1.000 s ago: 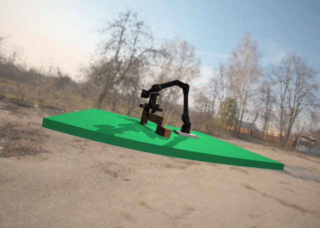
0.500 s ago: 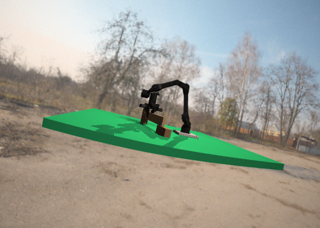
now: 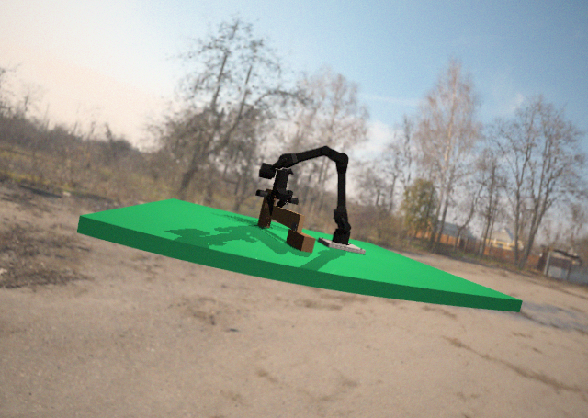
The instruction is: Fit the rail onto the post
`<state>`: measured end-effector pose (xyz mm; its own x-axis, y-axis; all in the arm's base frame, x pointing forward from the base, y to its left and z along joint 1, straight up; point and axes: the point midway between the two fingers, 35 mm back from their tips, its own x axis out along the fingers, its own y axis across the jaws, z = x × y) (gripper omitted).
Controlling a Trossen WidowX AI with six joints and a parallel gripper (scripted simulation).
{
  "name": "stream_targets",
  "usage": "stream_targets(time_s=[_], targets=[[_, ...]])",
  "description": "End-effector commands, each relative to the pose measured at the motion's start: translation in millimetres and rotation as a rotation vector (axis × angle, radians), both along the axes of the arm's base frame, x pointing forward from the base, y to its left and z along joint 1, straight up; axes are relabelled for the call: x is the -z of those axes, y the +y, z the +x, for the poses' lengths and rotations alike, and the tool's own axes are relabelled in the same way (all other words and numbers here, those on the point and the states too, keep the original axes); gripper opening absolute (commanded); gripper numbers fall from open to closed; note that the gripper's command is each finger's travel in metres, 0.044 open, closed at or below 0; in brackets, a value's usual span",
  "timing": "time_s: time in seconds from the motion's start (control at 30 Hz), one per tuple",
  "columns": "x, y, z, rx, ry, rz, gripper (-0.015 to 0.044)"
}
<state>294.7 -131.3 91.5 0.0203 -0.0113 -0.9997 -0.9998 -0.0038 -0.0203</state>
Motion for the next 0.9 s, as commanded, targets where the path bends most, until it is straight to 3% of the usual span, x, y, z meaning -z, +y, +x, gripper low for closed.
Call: stream_targets(time_s=[0.0, 0.87], targets=[[-1.3, 0.6, 1.1, 0.003, -0.007, -0.001, 0.0], [1.4, -3.2, -0.8, 0.003, -0.007, -0.001, 0.0]])
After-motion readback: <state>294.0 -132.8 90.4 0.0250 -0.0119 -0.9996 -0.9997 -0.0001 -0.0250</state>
